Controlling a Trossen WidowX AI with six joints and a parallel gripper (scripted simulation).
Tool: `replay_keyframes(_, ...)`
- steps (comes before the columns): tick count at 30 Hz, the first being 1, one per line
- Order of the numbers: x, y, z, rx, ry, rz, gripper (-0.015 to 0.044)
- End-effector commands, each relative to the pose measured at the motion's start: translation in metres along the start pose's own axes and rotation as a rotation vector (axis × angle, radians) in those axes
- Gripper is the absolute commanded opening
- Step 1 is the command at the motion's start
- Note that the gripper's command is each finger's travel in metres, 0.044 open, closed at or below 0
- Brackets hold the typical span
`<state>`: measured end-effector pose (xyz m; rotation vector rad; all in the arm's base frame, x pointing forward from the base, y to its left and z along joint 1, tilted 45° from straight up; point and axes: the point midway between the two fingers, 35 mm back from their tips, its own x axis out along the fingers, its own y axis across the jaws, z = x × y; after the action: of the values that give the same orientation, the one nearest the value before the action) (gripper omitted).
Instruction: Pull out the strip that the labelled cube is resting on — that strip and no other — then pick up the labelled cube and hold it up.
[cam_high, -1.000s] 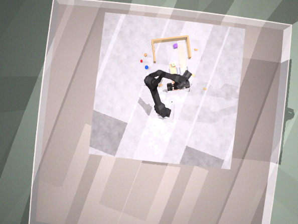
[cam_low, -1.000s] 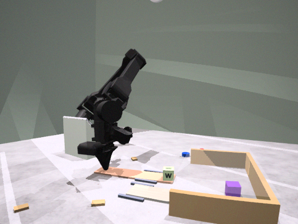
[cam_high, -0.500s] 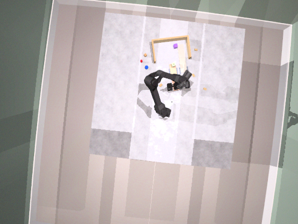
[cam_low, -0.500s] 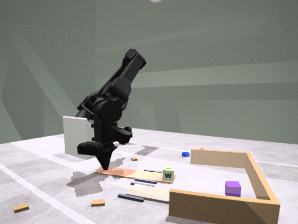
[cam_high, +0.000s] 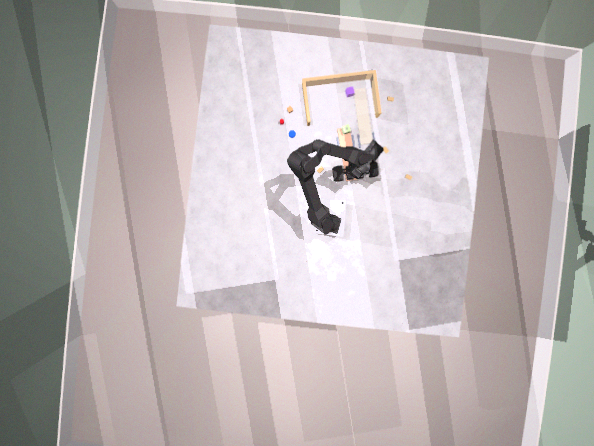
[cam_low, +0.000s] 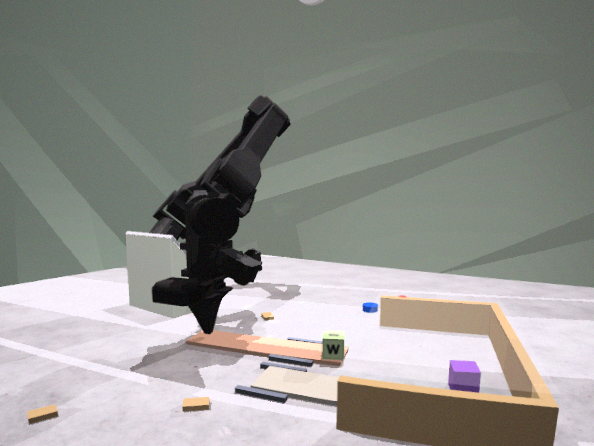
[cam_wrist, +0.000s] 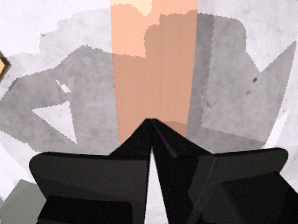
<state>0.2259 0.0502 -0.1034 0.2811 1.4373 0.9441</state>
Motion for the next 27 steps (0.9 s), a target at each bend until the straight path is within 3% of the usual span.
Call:
replay_keyframes(1, -0.033, -0.004, 0.005, -0.01, 0.005, -0.007, 0.0)
replay_keyframes(6, -0.035, -0.004, 0.005, -0.011, 0.006, -0.006, 0.0)
replay_keyframes(10, -0.034, -0.004, 0.026, -0.191, 0.006, -0.005, 0.0105)
replay_keyframes(22, -0.039, -0.005, 0.068, -0.203, 0.005, -0.005, 0.042)
replay_keyframes(27, -0.042, -0.006, 0.085, -0.204, 0.004, -0.005, 0.044)
